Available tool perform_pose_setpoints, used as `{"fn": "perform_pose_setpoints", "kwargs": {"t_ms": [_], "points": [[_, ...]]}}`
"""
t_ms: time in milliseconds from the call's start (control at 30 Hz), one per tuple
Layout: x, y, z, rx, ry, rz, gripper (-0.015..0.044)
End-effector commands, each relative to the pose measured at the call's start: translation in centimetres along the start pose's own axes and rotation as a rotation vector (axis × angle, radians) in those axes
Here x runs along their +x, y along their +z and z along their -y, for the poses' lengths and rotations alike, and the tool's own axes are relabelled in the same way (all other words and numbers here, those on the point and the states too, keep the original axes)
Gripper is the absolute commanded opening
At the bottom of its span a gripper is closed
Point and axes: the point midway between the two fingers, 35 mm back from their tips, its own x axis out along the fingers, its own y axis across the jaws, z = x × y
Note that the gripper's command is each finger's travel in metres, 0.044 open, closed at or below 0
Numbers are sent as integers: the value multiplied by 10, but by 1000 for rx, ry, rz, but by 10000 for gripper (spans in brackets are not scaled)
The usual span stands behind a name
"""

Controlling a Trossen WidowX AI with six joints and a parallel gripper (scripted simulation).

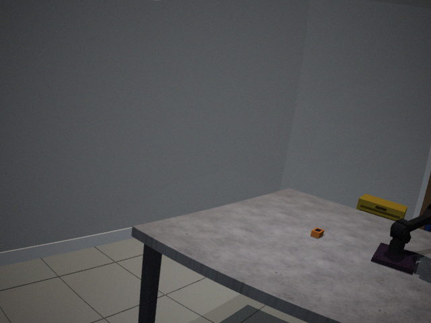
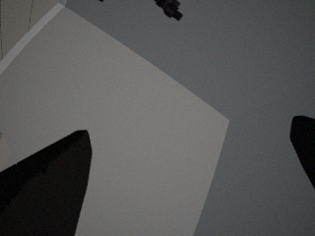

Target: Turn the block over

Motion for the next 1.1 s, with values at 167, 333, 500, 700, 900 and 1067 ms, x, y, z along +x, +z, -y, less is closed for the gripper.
{"fn": "perform_pose_setpoints", "kwargs": {"t_ms": [167, 333, 500, 700, 900, 1067], "points": [[16, -72, -31, 337, 135, -155, 440], [19, -145, -79, 690, 256, -352, 440], [10, -191, -121, 917, 324, -500, 440], [-21, -248, -190, 1275, 397, -767, 440], [-80, -291, -269, 1683, 415, -1146, 440], [-143, -304, -333, 1997, 372, -1507, 440]]}}
